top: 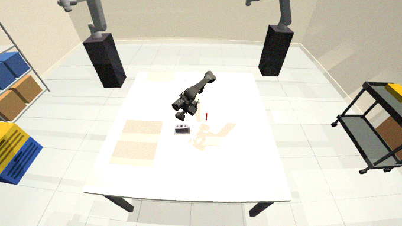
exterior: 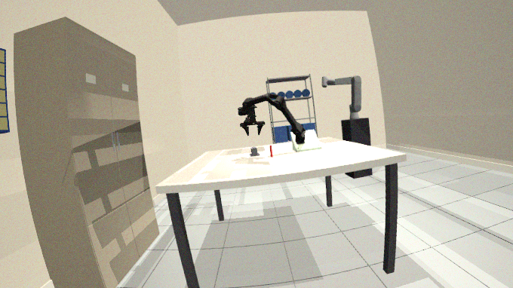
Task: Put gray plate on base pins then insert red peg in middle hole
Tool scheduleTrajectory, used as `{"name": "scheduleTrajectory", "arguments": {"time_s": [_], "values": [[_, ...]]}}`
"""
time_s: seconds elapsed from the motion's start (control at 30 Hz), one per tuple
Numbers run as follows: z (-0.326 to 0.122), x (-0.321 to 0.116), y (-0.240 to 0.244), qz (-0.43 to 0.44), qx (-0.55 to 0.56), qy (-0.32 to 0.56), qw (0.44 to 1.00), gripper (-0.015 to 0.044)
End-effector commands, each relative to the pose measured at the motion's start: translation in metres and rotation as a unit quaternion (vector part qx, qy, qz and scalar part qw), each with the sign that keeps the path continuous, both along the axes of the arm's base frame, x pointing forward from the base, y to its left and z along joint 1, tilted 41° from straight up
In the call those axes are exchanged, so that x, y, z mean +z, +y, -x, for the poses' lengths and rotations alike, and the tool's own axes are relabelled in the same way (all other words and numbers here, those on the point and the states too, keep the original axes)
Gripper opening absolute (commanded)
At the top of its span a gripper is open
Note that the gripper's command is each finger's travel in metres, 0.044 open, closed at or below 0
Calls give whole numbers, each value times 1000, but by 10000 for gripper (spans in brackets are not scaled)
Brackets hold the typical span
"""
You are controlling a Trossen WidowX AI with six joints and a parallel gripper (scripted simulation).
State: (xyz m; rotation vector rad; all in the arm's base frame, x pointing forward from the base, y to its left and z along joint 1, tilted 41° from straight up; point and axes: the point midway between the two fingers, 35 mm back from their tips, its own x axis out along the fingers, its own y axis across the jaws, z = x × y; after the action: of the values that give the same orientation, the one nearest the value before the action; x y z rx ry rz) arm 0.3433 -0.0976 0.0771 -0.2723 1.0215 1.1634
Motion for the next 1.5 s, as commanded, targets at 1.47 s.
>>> {"name": "scheduleTrajectory", "arguments": {"time_s": [1.47], "values": [[105, 80, 119, -23, -671, 562, 482, 440]]}}
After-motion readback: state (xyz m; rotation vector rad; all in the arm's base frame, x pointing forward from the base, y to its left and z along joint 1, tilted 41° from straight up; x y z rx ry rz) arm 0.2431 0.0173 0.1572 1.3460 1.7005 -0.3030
